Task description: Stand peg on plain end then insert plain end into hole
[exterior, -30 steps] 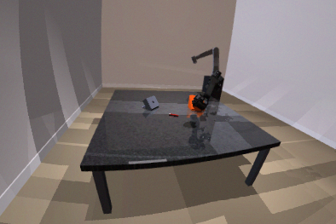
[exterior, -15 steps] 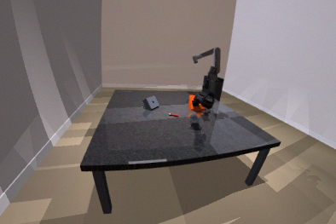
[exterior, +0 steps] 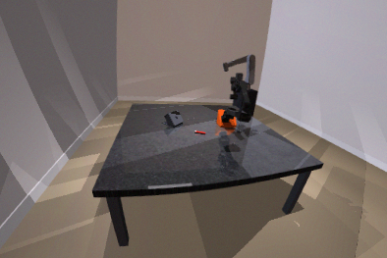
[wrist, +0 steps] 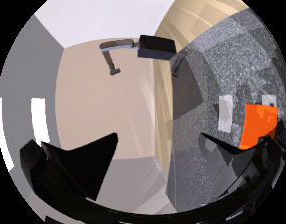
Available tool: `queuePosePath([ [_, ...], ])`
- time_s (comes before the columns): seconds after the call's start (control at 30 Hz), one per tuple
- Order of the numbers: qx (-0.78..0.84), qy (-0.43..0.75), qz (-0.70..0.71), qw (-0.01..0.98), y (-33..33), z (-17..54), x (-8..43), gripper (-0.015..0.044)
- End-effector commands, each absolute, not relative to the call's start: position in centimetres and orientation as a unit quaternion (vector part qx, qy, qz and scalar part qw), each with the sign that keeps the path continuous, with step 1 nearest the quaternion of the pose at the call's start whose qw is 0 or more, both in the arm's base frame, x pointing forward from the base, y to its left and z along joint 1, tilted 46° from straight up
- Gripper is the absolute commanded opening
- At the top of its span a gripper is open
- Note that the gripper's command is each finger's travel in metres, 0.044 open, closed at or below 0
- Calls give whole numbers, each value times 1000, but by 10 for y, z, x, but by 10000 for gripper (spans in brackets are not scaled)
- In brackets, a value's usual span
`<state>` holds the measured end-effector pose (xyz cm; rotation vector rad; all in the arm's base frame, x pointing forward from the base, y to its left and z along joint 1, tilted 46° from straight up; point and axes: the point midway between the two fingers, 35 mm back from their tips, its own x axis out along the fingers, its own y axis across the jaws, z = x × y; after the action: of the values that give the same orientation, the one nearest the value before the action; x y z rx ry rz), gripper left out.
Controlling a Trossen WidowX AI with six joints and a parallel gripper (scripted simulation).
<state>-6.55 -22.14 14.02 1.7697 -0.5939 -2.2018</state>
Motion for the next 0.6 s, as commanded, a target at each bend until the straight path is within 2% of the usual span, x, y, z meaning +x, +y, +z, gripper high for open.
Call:
queuePosePath([
  [0.0,627,-153,-746,165,-228,139,-46,440],
  [0.57,673,72,-661,323,-233,131,45,440],
])
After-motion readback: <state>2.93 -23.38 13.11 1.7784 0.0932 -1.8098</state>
